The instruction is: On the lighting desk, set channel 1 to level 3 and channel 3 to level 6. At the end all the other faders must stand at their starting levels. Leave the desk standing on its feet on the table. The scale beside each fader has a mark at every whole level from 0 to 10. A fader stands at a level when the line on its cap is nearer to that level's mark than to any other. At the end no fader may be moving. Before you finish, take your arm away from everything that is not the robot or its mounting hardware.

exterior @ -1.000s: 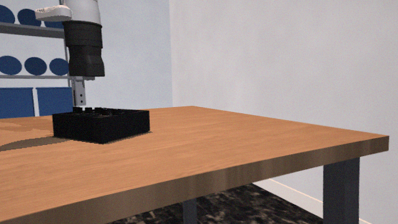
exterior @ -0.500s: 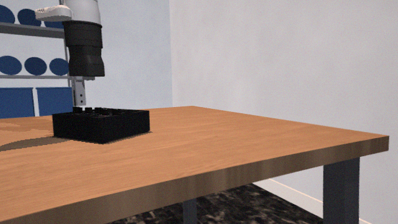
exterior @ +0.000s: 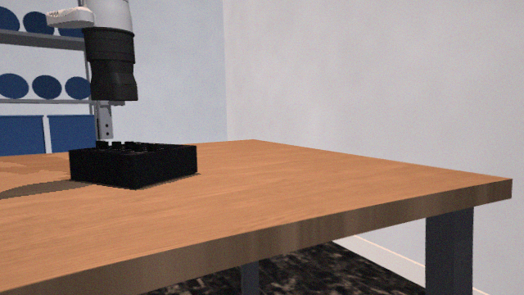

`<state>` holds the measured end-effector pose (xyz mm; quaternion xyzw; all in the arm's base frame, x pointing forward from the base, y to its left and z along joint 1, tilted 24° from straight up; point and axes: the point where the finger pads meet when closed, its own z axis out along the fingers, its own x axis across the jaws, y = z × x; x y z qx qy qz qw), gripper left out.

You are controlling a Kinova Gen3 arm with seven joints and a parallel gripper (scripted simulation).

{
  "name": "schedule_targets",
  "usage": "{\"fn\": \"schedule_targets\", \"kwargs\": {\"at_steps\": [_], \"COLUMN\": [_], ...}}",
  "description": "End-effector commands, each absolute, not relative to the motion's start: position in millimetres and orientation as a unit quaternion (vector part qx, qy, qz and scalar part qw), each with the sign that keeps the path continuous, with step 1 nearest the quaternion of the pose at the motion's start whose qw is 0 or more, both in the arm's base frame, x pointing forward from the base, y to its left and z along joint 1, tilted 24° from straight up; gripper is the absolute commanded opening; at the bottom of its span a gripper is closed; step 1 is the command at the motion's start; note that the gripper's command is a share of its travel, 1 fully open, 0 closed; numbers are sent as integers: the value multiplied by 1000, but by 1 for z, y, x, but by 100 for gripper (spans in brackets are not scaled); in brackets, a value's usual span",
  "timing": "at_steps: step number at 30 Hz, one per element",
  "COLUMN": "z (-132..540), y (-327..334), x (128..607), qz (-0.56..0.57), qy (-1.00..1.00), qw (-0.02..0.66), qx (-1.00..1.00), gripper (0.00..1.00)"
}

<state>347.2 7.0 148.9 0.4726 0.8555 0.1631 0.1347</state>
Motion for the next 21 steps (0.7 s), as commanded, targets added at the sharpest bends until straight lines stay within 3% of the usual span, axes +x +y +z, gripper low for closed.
{"fn": "schedule_targets", "kwargs": {"at_steps": [1, 21], "z": [148, 142], "y": [7, 8], "x": [347, 350], "qz": [163, 163], "qy": [856, 856], "qw": [135, 135], "qx": [472, 472], "gripper": [0, 0]}}
